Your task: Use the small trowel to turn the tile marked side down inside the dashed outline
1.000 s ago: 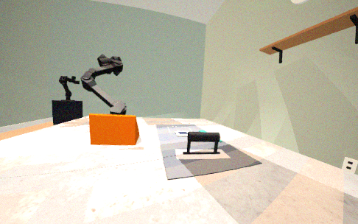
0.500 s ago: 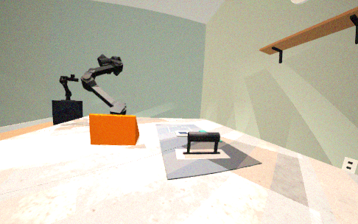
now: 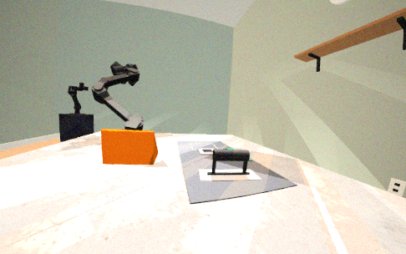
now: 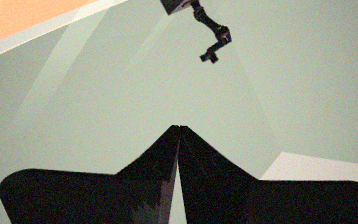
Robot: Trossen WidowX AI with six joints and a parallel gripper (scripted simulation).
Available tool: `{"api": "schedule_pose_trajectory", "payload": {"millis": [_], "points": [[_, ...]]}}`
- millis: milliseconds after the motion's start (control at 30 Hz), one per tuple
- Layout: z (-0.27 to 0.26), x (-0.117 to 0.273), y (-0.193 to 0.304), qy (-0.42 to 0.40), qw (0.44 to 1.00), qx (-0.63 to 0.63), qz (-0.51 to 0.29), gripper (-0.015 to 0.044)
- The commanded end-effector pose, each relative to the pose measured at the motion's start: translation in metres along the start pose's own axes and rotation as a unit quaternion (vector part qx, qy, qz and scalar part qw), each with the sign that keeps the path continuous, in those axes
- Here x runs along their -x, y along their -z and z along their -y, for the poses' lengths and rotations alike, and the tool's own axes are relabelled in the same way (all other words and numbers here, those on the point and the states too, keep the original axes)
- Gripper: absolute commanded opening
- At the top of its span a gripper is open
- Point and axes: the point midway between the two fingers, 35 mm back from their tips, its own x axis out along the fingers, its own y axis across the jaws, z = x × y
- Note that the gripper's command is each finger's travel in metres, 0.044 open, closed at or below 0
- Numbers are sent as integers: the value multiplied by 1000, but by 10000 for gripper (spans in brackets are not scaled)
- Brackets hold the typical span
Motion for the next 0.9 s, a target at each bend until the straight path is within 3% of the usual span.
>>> {"api": "schedule_pose_trajectory", "payload": {"millis": [0, 200, 400, 867], "points": [[0, 0, 0, 0, 1000, 0, 0, 0], [-1, 0, 1, 0, 1000, -1, -2, 152], [-26, 9, 30, 0, 998, -47, -52, 300], [-94, 34, 91, -21, 958, -234, -162, 300]]}}
